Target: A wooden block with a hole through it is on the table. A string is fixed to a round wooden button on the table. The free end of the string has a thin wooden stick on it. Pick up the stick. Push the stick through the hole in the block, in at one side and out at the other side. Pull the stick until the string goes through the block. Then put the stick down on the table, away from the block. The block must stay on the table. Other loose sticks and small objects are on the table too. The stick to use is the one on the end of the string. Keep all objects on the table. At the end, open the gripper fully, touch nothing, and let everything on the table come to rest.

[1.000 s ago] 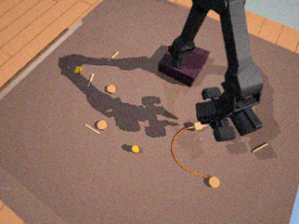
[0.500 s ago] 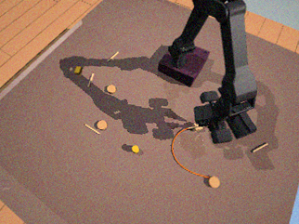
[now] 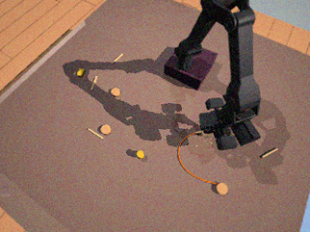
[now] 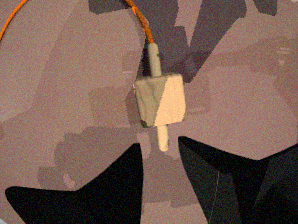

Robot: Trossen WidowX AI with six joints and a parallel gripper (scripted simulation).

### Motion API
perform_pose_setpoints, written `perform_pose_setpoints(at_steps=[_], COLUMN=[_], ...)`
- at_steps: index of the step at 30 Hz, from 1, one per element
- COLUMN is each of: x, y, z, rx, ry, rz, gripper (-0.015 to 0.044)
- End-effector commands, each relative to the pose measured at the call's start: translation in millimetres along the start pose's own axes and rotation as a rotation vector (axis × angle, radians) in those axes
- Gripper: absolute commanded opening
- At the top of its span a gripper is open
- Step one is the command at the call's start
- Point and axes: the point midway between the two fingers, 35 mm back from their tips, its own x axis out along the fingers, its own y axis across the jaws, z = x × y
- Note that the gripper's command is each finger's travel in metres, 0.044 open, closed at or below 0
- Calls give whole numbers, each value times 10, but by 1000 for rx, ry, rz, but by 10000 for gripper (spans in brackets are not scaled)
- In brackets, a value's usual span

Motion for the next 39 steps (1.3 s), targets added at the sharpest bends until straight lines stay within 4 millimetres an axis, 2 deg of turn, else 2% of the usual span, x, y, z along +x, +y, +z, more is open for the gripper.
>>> perform_pose_setpoints(at_steps=[1,10,19,24,32,39], x=[100,234,237,220,222,247], y=[-30,-49,-49,-41,-42,-59], z=[0,3,3,7,5,-16], rx=[-2,-2,-2,1,-1,-35], ry=[1,1,1,-1,-6,-88], rz=[-11,-12,-12,-8,-8,-5], gripper=[123,123,123,0,0,0])
